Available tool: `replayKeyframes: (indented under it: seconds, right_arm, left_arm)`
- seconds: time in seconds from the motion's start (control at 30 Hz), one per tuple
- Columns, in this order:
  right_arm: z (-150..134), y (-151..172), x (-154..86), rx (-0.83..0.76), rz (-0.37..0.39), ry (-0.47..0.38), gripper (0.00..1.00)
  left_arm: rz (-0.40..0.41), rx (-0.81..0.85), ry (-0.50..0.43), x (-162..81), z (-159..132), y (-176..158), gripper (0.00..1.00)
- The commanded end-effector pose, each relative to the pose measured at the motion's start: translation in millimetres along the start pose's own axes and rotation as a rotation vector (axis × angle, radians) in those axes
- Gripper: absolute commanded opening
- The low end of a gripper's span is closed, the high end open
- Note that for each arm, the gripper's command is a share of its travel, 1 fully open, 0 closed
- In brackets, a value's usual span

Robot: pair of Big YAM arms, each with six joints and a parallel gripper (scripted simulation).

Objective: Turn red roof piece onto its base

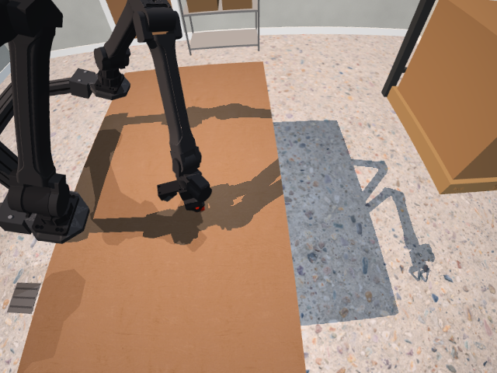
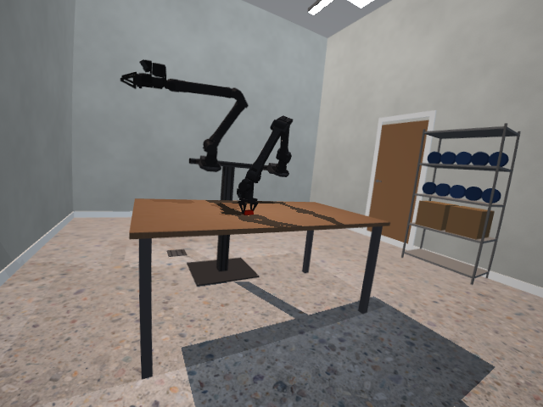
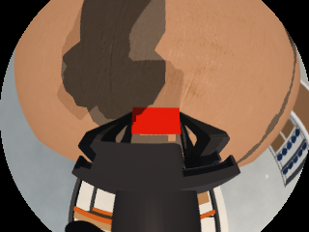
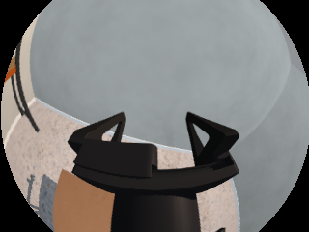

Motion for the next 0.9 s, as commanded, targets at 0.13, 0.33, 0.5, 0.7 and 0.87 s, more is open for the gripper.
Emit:
replayKeyframes:
  seconds: [0.13, 0.33, 0.5, 0.7, 0.87]
  right_arm:
    - [46, -7, -3, -0.006, -0.009, -0.067, 1.00]
    - [46, -7, -3, -0.006, -0.009, -0.067, 1.00]
    - [46, -7, -3, -0.006, -0.009, -0.067, 1.00]
    - [46, -7, -3, -0.006, -0.009, -0.067, 1.00]
    - [46, -7, -3, -0.006, -0.009, -0.067, 1.00]
  left_arm:
    - [0.042, -0.002, 0.017, -12, -10, 17, 0.66]
    - [0.042, -0.002, 0.017, -12, -10, 17, 0.66]
    - [0.019, 0.011, 0.005, -20, -5, 6, 0.66]
    - [0.040, 0.022, 0.009, -40, -5, 16, 0.66]
    - [0.031, 0.037, 0.001, -59, 0, 7, 0.66]
Point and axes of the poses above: on each arm, the point where the finger pads meet when closed, its own x axis out along the fingers, its own y axis across the jaws, z = x × y, the point moved 1 cm from there along -x, back along the fingers, and after that the axes turned 5 degrees about -x, right-handed, at the moved point
